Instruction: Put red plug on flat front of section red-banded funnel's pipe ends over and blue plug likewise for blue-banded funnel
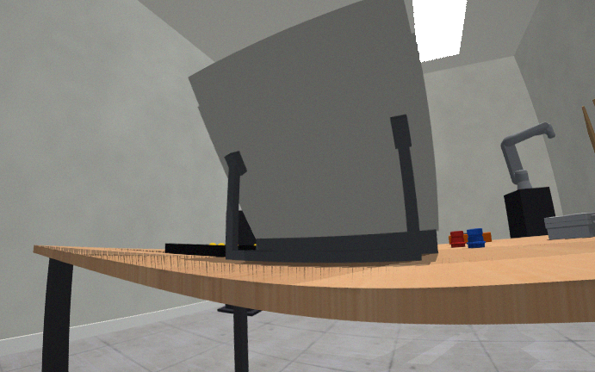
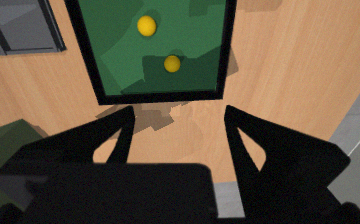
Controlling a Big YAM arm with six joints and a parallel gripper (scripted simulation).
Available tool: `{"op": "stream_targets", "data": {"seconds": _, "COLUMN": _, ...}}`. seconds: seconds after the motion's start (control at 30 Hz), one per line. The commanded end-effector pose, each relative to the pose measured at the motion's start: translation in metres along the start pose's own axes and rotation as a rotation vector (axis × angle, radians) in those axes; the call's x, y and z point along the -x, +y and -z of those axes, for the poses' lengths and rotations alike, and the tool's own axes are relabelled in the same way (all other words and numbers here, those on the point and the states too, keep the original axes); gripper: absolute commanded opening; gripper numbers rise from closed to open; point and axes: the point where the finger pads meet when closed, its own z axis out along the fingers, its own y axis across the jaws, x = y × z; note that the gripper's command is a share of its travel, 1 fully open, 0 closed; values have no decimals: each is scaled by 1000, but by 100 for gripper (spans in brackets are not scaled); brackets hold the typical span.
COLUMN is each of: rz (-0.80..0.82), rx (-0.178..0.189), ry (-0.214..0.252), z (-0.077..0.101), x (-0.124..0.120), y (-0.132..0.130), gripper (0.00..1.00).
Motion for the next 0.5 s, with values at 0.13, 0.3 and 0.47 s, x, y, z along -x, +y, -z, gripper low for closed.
{"op": "stream_targets", "data": {"seconds": 0.13, "rz": 2, "rx": 29, "ry": 13, "z": -54, "x": -3, "y": 2, "gripper": 80}}
{"op": "stream_targets", "data": {"seconds": 0.3, "rz": 6, "rx": 46, "ry": 21, "z": -91, "x": -2, "y": 2, "gripper": 80}}
{"op": "stream_targets", "data": {"seconds": 0.47, "rz": 9, "rx": 57, "ry": 26, "z": -113, "x": -2, "y": 3, "gripper": 80}}
